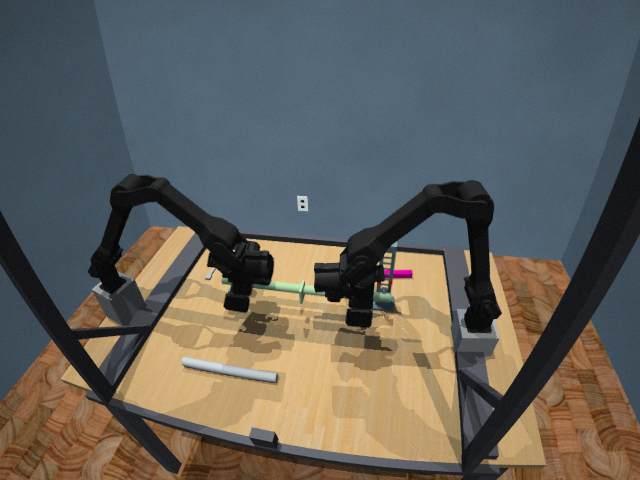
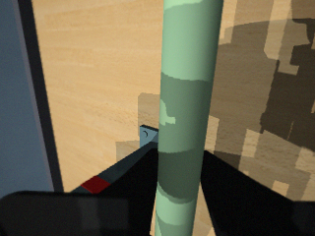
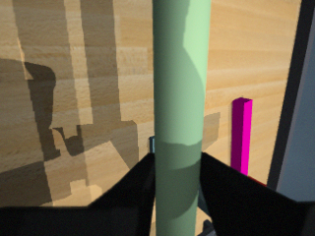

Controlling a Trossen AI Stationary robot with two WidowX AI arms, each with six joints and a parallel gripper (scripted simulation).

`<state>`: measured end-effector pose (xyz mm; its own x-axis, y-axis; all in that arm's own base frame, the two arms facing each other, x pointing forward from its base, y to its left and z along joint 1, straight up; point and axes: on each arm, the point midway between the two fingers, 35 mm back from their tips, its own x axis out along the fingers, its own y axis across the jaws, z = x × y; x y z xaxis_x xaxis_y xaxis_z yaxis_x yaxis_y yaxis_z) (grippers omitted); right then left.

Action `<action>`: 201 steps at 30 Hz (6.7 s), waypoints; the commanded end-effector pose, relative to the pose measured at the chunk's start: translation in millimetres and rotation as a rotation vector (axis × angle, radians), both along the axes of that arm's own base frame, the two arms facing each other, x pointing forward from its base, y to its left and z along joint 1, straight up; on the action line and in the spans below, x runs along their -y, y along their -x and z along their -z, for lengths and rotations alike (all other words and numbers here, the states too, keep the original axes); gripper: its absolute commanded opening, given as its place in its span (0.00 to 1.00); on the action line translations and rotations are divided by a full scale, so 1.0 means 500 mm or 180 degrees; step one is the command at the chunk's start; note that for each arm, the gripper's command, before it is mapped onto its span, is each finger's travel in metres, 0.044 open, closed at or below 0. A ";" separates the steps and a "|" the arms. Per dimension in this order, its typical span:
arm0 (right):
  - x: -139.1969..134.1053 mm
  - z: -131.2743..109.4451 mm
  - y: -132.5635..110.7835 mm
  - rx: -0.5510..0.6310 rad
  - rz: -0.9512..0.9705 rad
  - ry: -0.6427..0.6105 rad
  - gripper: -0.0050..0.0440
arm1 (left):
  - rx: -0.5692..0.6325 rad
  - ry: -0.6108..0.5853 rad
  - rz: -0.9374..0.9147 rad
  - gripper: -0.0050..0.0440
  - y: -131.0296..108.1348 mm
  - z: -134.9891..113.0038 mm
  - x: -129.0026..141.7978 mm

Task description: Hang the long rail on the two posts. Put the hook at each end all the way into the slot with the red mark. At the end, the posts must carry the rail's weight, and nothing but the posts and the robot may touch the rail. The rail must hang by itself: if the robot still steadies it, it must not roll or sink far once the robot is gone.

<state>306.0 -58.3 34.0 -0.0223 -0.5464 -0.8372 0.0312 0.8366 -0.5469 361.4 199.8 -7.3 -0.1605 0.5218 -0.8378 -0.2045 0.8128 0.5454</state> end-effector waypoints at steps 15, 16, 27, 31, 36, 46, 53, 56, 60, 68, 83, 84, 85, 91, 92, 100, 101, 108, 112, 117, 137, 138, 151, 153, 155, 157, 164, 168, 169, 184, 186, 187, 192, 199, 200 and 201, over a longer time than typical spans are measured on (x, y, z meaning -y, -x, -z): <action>0.039 -0.022 -0.002 0.0111 0.0000 0.0019 0.00 | 0.0160 -0.0076 -0.0013 0.00 -0.001 -0.044 -0.044; 0.039 -0.022 -0.002 0.0111 0.0000 0.0019 0.00 | 0.0160 -0.0076 -0.0013 0.00 -0.001 -0.044 -0.044; 0.039 -0.022 -0.002 0.0111 0.0000 0.0019 0.00 | 0.0160 -0.0076 -0.0013 0.00 -0.001 -0.044 -0.044; 0.053 -0.023 -0.002 0.0111 0.0000 0.0021 0.00 | 0.0159 -0.0078 -0.0013 0.00 0.002 -0.044 -0.058; 0.067 -0.023 -0.001 0.0111 0.0000 0.0023 0.00 | 0.0159 -0.0081 -0.0013 0.00 0.006 -0.044 -0.072; 0.067 -0.023 -0.001 0.0111 0.0000 0.0023 0.00 | 0.0159 -0.0081 -0.0013 0.00 0.006 -0.044 -0.072; 0.076 -0.023 0.000 0.0111 0.0000 0.0024 0.00 | 0.0159 -0.0082 -0.0013 0.00 0.007 -0.045 -0.081; 0.076 -0.023 0.000 0.0111 0.0000 0.0024 0.00 | 0.0159 -0.0082 -0.0013 0.00 0.007 -0.045 -0.081; 0.076 -0.023 0.000 0.0111 0.0000 0.0024 0.00 | 0.0159 -0.0082 -0.0013 0.00 0.007 -0.045 -0.081; 0.076 -0.002 0.000 0.0111 0.0000 0.0024 0.00 | 0.0159 -0.0082 -0.0013 0.00 0.006 -0.024 -0.082; 0.075 0.008 -0.001 0.0111 0.0000 0.0024 0.00 | 0.0158 -0.0082 -0.0013 0.00 0.007 -0.009 -0.082; 0.075 0.008 -0.001 0.0111 0.0000 0.0024 0.00 | 0.0158 -0.0082 -0.0013 0.00 0.007 -0.009 -0.082; 0.075 0.008 -0.001 0.0111 0.0000 0.0024 0.00 | 0.0158 -0.0082 -0.0013 0.00 0.007 -0.009 -0.082; 0.075 0.008 -0.001 0.0111 0.0000 0.0024 0.20 | 0.0158 -0.0082 -0.0013 0.20 0.007 -0.009 -0.082; 0.075 0.008 -0.001 0.0111 0.0000 0.0024 0.20 | 0.0158 -0.0082 -0.0013 0.20 0.007 -0.009 -0.082; 0.075 0.008 -0.001 0.0111 0.0000 0.0024 0.54 | 0.0158 -0.0082 -0.0013 0.54 0.007 -0.009 -0.082; 0.075 0.008 -0.001 0.0111 0.0000 0.0024 0.59 | 0.0158 -0.0082 -0.0013 0.59 0.007 -0.009 -0.082; 0.075 0.008 -0.001 0.0111 0.0000 0.0024 0.93 | 0.0158 -0.0081 -0.0013 0.93 0.006 -0.009 -0.080; 0.075 0.008 -0.001 0.0111 0.0000 0.0024 1.00 | 0.0158 -0.0081 -0.0013 1.00 0.006 -0.009 -0.080; 0.072 0.011 -0.005 0.0090 0.0001 0.0031 1.00 | 0.0158 -0.0092 -0.0019 1.00 0.005 -0.012 -0.078; 0.002 -0.109 -0.009 0.0187 0.0001 0.0006 0.97 | 0.0243 -0.0108 -0.0014 0.97 -0.018 -0.130 -0.013; 0.002 -0.109 -0.009 0.0188 0.0001 0.0008 0.97 | 0.0243 -0.0107 -0.0014 1.00 -0.018 -0.130 -0.013; -0.014 -0.182 -0.038 0.1126 -0.0200 -0.0339 0.97 | 0.0990 0.0044 0.0048 1.00 -0.019 -0.211 -0.050; -0.021 -0.198 -0.048 0.1395 -0.0233 -0.0441 0.97 | 0.1198 0.0077 -0.0049 1.00 -0.011 -0.227 -0.066; -0.027 -0.217 -0.058 0.1659 -0.0272 -0.0540 0.97 | 0.1400 0.0109 -0.0153 1.00 0.000 -0.243 -0.082; -0.034 -0.237 -0.067 0.1924 -0.0320 -0.0637 0.97 | 0.1606 0.0138 -0.0255 1.00 0.012 -0.259 -0.099; -0.053 -0.304 -0.085 0.2668 -0.0500 -0.0879 0.97 | 0.2052 0.0296 -0.0554 1.00 0.058 -0.286 -0.128; -0.068 -0.359 -0.081 0.3197 -0.0692 -0.1057 0.97 | 0.2331 0.0481 -0.0783 1.00 0.099 -0.297 -0.134; -0.071 -0.373 -0.080 0.3323 -0.0741 -0.1091 0.97 | 0.2384 0.0519 -0.0827 1.00 0.107 -0.298 -0.134; -0.109 -0.563 -0.029 0.4880 -0.1474 -0.1296 0.97 | 0.1935 0.1040 -0.1063 1.00 0.181 -0.171 -0.048; -0.113 -0.577 -0.020 0.4994 -0.1540 -0.1303 0.97 | 0.1884 0.1063 -0.1072 1.00 0.186 -0.162 -0.040; -0.114 -0.581 -0.018 0.5030 -0.1561 -0.1305 0.97 | 0.1895 0.1056 -0.1066 1.00 0.186 -0.165 -0.039; -0.116 -0.584 -0.015 0.5075 -0.1598 -0.1313 0.97 | 0.1960 0.1034 -0.1052 1.00 0.181 -0.178 -0.045; -0.116 -0.583 -0.015 0.5071 -0.1594 -0.1311 0.97 | 0.1960 0.1034 -0.1052 1.00 0.181 -0.178 -0.045; -0.116 -0.583 -0.015 0.5069 -0.1593 -0.1312 0.97 | 0.2029 0.1015 -0.1079 1.00 0.182 -0.187 -0.048; -0.116 -0.582 -0.015 0.5067 -0.1593 -0.1312 0.97 | 0.2079 0.1013 -0.1116 1.00 0.183 -0.190 -0.052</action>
<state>316.1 0.3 324.1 0.9987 0.0005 0.0513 -0.0006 1.0000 0.0013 267.6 220.0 71.8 0.2580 0.2215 -0.9404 -0.6569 0.7539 -0.0027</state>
